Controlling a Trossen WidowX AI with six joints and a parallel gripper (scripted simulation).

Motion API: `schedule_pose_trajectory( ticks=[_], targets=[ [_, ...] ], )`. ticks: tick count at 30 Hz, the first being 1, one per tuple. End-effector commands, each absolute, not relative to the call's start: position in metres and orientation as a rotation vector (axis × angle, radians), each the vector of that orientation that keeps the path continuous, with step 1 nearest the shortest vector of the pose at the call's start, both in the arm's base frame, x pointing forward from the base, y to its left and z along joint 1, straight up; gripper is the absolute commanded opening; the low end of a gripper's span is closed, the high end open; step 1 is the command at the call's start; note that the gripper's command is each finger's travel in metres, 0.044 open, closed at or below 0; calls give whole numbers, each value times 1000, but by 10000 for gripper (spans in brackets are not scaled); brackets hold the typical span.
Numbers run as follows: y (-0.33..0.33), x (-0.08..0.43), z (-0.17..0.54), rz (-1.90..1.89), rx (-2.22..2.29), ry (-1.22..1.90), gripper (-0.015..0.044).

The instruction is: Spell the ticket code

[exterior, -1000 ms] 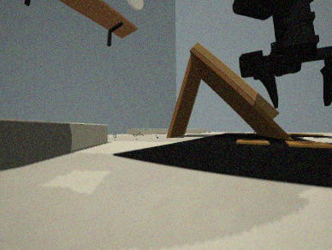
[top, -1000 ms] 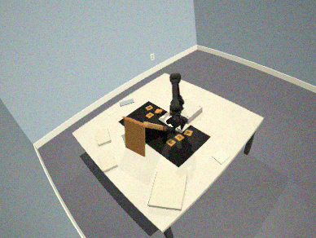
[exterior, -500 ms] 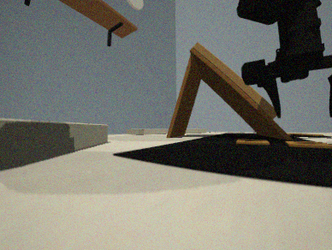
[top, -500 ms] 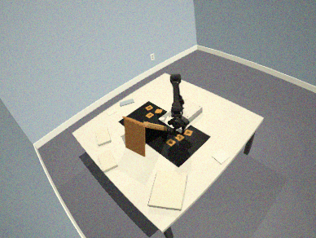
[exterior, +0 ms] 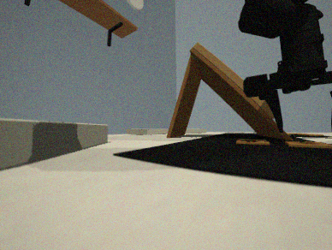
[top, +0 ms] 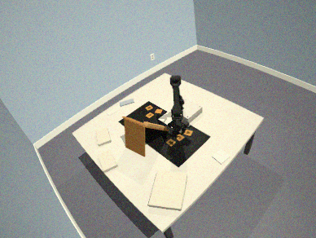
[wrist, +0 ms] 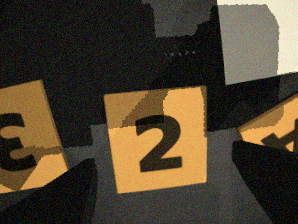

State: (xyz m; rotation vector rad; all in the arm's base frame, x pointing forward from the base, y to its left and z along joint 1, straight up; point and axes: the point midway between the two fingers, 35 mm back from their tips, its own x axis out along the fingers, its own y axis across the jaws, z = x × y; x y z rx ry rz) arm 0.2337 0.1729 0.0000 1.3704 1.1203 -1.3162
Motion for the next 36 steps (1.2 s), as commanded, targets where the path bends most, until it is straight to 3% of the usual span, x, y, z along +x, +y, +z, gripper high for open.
schedule_pose_trajectory(
  ticks=[1, 36],
  targets=[
    [172, 234, -1, -1319, 1371, 1114, 340],
    [172, 234, -20, -1319, 1371, 1114, 340]
  ],
)
